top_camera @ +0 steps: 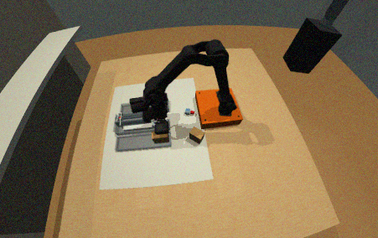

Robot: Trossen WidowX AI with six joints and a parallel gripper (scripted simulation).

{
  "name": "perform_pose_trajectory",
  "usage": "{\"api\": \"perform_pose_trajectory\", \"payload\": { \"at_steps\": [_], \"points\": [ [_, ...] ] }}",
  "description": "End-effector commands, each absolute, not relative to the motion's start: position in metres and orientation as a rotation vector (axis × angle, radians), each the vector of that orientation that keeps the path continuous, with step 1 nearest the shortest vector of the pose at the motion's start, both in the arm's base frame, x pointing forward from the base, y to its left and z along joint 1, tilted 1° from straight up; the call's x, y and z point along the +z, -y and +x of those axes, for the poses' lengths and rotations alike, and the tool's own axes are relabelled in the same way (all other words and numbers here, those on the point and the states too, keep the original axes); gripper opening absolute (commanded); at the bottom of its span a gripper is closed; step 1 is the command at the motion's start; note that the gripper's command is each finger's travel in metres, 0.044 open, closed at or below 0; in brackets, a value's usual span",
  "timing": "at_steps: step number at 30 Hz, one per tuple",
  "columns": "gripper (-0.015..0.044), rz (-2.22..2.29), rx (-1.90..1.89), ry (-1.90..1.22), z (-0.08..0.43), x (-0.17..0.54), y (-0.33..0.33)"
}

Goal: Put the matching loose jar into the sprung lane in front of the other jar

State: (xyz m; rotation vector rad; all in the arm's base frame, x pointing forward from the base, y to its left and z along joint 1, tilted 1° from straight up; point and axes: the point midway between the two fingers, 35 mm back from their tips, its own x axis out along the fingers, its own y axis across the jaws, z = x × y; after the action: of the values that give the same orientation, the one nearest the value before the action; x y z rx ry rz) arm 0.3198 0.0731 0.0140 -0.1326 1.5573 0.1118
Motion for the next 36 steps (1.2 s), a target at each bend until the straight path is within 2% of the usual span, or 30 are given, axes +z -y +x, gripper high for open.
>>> {"api": "perform_pose_trajectory", "payload": {
  "at_steps": [1,20,31,36],
  "points": [
    [0.0000,-0.134,0.112,-1.546,0.3216,0.0139,-0.0733],
    [0.0000,-0.134,0.112,-1.546,0.3174,0.0139,-0.0727],
    [0.0289,-0.134,0.112,-1.546,0.3182,0.0141,-0.0729],
    [0.0293,-0.134,0.112,-1.546,0.3182,0.0197,-0.0730]
  ]
}}
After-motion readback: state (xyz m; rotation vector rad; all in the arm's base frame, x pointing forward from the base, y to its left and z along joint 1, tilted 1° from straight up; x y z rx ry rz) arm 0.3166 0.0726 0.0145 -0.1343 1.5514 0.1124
